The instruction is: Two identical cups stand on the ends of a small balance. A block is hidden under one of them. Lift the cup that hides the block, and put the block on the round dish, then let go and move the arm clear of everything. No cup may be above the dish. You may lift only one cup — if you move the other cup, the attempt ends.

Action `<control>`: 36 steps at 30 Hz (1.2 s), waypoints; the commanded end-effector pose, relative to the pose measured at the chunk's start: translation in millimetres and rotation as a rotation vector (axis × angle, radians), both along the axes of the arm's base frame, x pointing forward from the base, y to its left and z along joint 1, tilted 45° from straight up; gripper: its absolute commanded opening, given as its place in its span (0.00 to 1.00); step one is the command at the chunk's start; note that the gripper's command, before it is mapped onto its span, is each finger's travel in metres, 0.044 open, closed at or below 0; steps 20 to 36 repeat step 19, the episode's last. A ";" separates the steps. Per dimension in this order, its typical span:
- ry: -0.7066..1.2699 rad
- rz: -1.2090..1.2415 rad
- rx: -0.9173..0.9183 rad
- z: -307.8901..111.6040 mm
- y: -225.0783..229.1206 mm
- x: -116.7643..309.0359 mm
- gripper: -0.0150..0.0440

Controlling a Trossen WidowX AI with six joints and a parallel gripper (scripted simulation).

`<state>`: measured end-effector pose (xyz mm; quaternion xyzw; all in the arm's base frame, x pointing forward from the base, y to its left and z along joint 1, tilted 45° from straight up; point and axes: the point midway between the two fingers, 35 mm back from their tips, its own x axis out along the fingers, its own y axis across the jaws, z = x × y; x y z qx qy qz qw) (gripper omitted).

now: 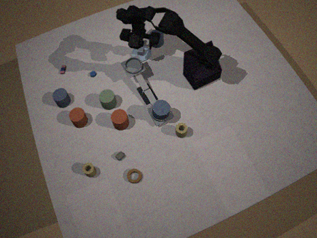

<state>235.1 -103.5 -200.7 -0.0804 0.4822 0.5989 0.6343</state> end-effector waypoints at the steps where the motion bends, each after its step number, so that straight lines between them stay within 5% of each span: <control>1: -0.023 -0.003 -0.020 13.5 -17.8 8.3 1.00; 8: -0.022 -0.010 -0.017 45.8 -45.8 12.4 1.00; 36: -0.022 -0.010 -0.017 45.8 -45.8 12.4 1.00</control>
